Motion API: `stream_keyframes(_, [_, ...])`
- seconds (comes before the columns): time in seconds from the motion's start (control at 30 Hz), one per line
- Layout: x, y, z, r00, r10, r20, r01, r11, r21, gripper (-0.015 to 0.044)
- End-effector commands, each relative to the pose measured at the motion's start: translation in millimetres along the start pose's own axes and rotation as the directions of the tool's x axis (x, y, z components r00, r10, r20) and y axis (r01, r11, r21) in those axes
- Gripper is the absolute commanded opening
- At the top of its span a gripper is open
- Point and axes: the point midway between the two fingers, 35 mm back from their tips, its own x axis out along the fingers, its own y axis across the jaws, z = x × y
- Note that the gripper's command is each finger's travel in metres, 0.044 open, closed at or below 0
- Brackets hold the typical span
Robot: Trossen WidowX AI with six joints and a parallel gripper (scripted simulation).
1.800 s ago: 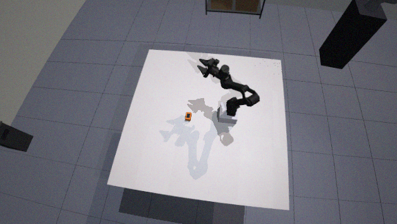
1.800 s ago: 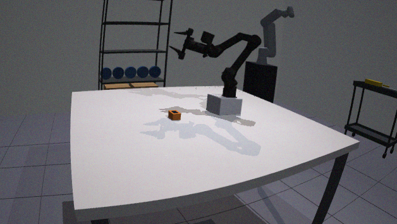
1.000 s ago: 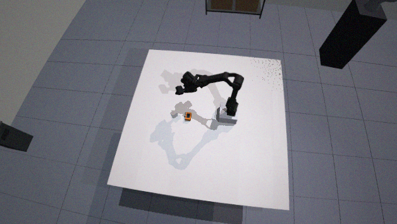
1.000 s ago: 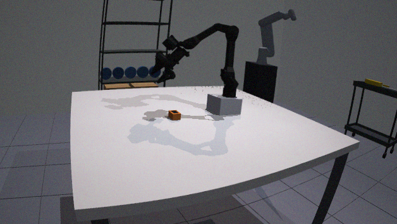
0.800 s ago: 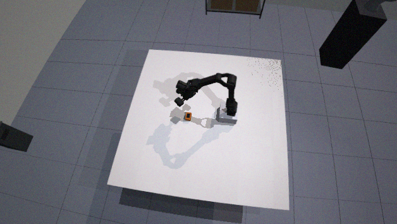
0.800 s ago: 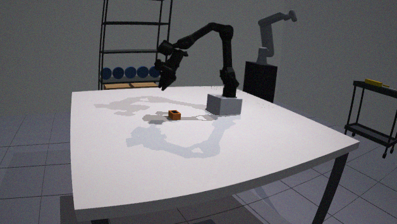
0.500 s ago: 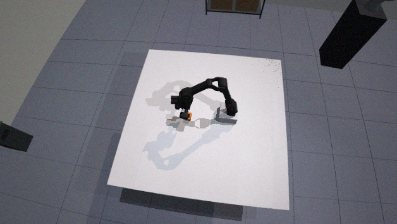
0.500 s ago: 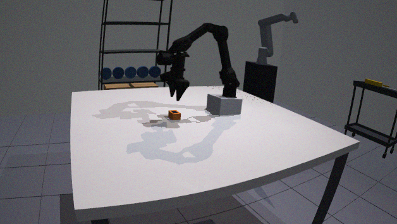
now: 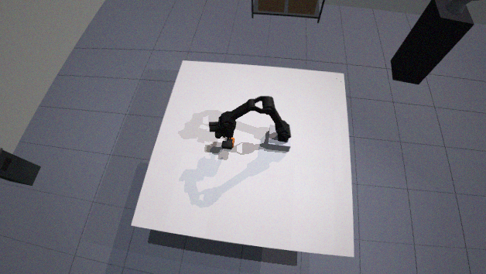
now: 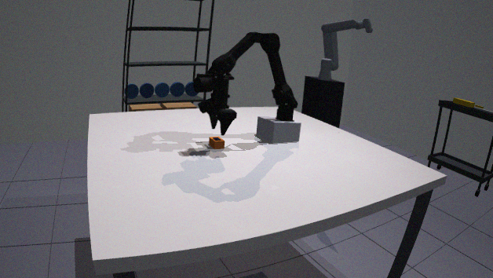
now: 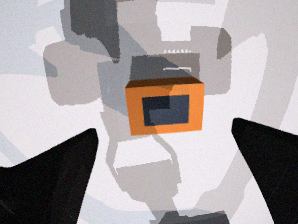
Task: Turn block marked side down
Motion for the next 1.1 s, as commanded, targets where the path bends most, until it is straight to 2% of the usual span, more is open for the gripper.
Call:
stream_keyframes(0.0, [13,-2,0,1.0,-0.004,0.003,0.004,1.0,-0.003,0.044])
stream_keyframes(0.83, [46,-2,0,1.0,-0.004,0.002,0.004,1.0,-0.003,0.044])
stream_keyframes(1.03, [46,-2,0,1.0,-0.004,0.002,0.004,1.0,-0.003,0.0282])
stream_keyframes(1.07, [46,-2,0,1.0,-0.004,0.002,0.004,1.0,-0.003,0.0276])
